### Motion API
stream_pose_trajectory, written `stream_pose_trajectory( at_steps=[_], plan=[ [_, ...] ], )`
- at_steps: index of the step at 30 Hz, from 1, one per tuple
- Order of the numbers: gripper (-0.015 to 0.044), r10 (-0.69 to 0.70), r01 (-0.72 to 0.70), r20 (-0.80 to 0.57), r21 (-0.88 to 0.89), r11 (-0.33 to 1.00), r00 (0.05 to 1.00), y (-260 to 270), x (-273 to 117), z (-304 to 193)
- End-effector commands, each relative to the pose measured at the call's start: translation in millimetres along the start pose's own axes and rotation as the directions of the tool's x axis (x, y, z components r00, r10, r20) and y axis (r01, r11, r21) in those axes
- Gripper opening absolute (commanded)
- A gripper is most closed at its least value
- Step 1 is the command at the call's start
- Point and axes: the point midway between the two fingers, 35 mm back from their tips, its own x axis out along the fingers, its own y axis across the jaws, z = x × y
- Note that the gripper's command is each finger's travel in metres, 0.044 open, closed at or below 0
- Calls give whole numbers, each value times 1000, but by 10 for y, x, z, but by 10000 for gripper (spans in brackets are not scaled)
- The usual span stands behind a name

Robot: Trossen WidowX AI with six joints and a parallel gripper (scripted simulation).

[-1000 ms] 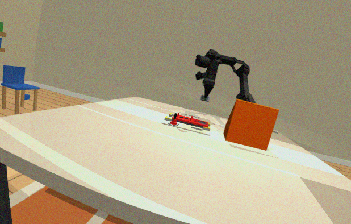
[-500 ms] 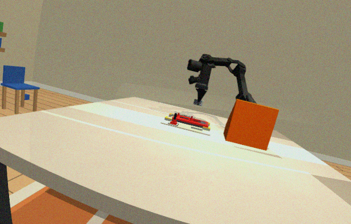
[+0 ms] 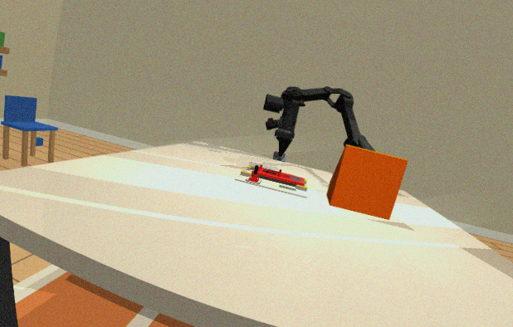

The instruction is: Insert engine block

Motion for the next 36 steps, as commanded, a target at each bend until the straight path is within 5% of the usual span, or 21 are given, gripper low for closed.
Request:
stream_pose_trajectory(
  at_steps=[1,13,19,36],
  plan=[
    [0,-5,5,3,-2,1000,1000,-18,80,74],
    [0,-18,18,5,-16,1000,1000,-45,341,263],
    [157,-18,18,5,-19,1000,1000,-40,341,273],
    [158,-18,18,5,-20,1000,1000,-35,342,280]
  ],
)
